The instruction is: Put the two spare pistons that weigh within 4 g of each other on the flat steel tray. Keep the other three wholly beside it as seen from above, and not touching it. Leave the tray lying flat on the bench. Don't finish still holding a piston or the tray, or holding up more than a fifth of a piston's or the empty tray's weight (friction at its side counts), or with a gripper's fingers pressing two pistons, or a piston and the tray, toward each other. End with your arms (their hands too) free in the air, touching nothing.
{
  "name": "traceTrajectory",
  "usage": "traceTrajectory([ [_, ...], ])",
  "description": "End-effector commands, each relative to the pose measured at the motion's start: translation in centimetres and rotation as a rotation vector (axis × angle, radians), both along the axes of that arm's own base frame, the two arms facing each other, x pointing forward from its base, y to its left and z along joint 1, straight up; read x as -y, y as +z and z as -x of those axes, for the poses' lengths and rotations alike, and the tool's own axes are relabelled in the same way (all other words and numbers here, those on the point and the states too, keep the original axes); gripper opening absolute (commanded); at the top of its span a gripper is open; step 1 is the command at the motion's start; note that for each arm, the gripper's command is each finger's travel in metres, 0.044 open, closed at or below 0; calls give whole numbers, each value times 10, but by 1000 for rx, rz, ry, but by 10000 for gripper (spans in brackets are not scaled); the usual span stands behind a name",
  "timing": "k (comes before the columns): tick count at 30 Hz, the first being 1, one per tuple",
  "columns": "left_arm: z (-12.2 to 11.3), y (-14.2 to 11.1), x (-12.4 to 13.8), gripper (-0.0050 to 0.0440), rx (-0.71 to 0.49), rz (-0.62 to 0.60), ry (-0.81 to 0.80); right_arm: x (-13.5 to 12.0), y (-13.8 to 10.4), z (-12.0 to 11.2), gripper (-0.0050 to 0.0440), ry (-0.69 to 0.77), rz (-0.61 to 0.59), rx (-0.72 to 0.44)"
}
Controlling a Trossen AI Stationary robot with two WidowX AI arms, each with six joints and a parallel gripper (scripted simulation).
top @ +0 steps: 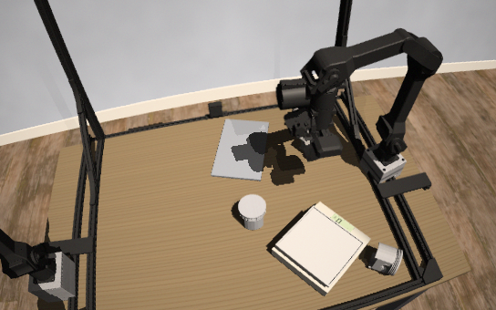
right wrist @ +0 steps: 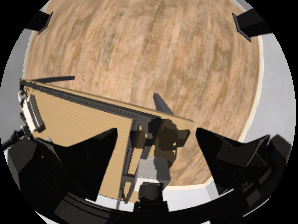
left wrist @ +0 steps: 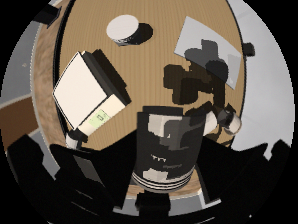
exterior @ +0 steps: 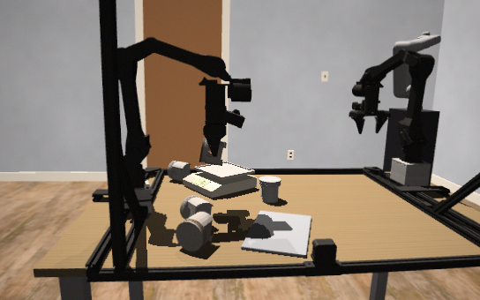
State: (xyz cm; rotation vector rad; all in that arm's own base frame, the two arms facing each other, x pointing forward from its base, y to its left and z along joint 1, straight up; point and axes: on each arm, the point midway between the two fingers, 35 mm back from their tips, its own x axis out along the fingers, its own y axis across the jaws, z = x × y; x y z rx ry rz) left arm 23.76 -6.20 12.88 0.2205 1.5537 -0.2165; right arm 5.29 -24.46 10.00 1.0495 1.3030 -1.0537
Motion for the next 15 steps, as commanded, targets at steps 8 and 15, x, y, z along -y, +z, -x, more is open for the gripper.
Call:
traceTrajectory([
  [8, 2, 1, 5, 158, 23, -26, 181, 0, 0, 0, 440, 2, -1, 2],
  [15, 2, 1, 5, 158, 43, -50, 365, 0, 0, 0, 440, 2, -1, 2],
])
